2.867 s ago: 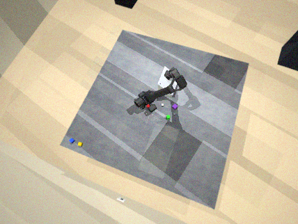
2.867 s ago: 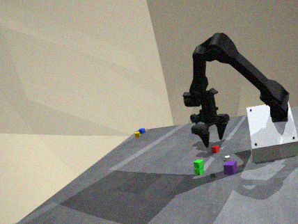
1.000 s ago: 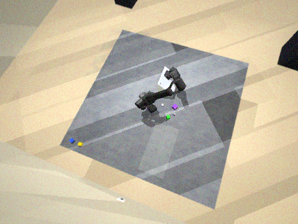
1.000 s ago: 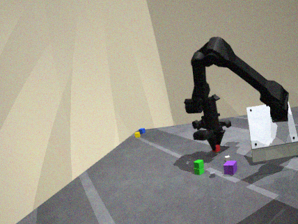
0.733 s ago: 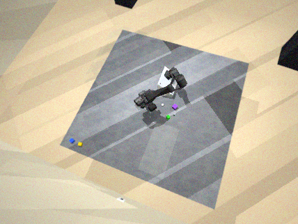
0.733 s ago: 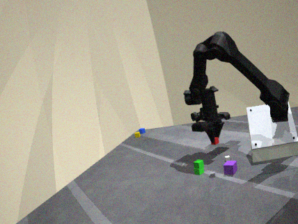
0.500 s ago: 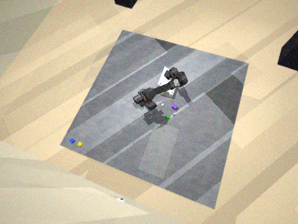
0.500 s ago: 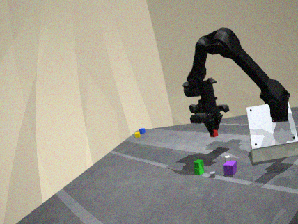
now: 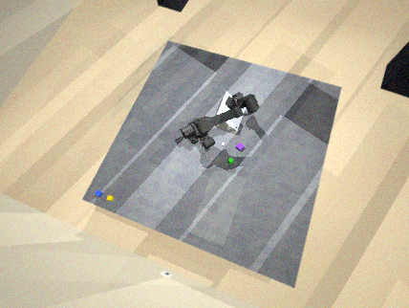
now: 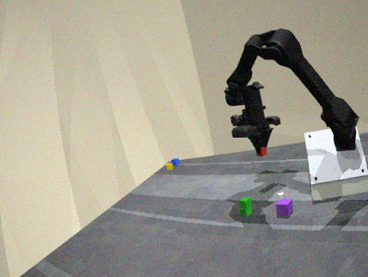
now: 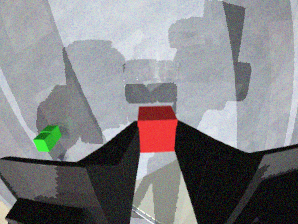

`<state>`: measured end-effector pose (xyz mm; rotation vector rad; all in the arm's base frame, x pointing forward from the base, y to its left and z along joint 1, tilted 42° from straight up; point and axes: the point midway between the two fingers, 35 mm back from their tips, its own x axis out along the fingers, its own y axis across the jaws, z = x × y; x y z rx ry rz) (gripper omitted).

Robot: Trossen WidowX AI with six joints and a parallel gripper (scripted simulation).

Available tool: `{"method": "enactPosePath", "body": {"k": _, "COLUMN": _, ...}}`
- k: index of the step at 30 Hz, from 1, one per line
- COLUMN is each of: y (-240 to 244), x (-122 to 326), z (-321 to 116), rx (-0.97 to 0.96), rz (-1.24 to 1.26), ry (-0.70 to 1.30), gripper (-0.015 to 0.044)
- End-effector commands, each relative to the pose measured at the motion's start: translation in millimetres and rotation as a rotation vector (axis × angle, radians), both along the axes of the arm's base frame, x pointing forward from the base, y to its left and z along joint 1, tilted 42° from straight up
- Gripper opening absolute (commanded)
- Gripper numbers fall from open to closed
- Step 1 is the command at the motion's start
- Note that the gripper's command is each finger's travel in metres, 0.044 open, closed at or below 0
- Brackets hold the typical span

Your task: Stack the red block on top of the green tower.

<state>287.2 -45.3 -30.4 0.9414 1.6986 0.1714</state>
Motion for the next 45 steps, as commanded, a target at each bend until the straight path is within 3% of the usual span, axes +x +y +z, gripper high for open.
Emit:
{"method": "enactPosePath", "body": {"k": 1, "y": -2.0, "x": 0.4, "z": 2.5, "rx": -0.005, "rz": 0.004, "ry": -0.002, "gripper": 0.0000}}
{"method": "enactPosePath", "body": {"k": 19, "y": 78.0, "x": 30.1, "z": 73.3, "rx": -0.034, "rz": -0.002, "ry": -0.006, "gripper": 0.0000}}
{"method": "enactPosePath", "body": {"k": 31, "y": 147.0, "x": 26.1, "z": 131.5, "rx": 0.004, "rz": 0.004, "ry": -0.003, "gripper": 0.0000}}
{"method": "enactPosePath", "body": {"k": 45, "y": 175.4, "x": 21.8, "z": 106.6, "rx": 0.008, "rz": 0.004, "ry": -0.003, "gripper": 0.0000}}
